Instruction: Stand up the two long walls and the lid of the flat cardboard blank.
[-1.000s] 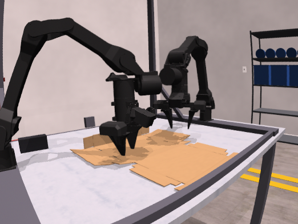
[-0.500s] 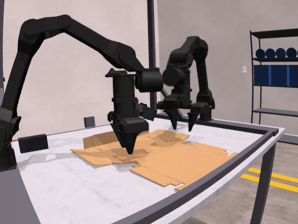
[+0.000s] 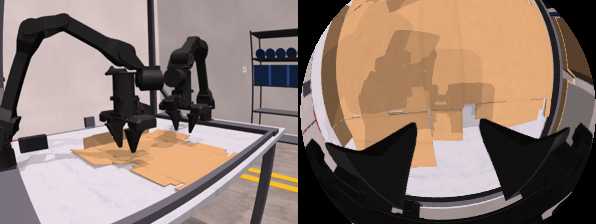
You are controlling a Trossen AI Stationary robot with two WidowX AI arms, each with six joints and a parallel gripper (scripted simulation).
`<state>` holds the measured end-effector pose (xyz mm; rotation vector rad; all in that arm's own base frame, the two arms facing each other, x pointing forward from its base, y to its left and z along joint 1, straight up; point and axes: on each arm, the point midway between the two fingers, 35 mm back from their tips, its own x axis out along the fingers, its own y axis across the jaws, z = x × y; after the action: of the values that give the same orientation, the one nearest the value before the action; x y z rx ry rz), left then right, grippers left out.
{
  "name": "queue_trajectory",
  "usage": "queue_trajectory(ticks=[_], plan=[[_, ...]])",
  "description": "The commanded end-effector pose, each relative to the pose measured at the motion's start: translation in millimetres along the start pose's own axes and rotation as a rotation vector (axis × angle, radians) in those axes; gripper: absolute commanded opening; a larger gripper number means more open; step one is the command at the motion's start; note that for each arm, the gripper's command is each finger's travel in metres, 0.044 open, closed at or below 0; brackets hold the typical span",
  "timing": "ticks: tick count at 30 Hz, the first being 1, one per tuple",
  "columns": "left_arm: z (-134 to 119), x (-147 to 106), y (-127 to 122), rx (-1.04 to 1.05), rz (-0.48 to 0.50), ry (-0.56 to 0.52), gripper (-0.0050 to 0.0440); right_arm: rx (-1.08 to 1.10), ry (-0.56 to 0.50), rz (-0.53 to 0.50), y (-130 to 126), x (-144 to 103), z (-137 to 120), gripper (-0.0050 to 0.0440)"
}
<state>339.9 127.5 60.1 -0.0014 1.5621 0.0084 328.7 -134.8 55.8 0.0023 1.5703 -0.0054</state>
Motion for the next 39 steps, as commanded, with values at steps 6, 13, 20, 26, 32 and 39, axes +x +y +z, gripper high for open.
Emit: queue_trajectory(ticks=[6,13,20,26,32,39], plan=[[9,26,1,0.006,-0.024,-0.018,0.029,-0.009,-0.026,0.022,-1,22,-1,0.0287],[10,33,1,0.006,-0.031,-0.018,0.029,-0.009,-0.026,0.028,-1,29,-3,0.0287],[11,33,1,0.006,-0.031,-0.018,0.029,-0.009,-0.026,0.028,-1,29,-4,0.0287],[11,33,0,0.006,-0.031,-0.018,0.0242,-0.009,-0.026,0.028,0,29,-4,0.0239],[11,36,-6,0.006,-0.031,-0.018,0.0215,-0.009,-0.026,0.028,6,32,-4,0.0212],[11,37,-8,0.006,-0.031,-0.018,0.0215,-0.009,-0.026,0.029,7,34,-4,0.0212]])
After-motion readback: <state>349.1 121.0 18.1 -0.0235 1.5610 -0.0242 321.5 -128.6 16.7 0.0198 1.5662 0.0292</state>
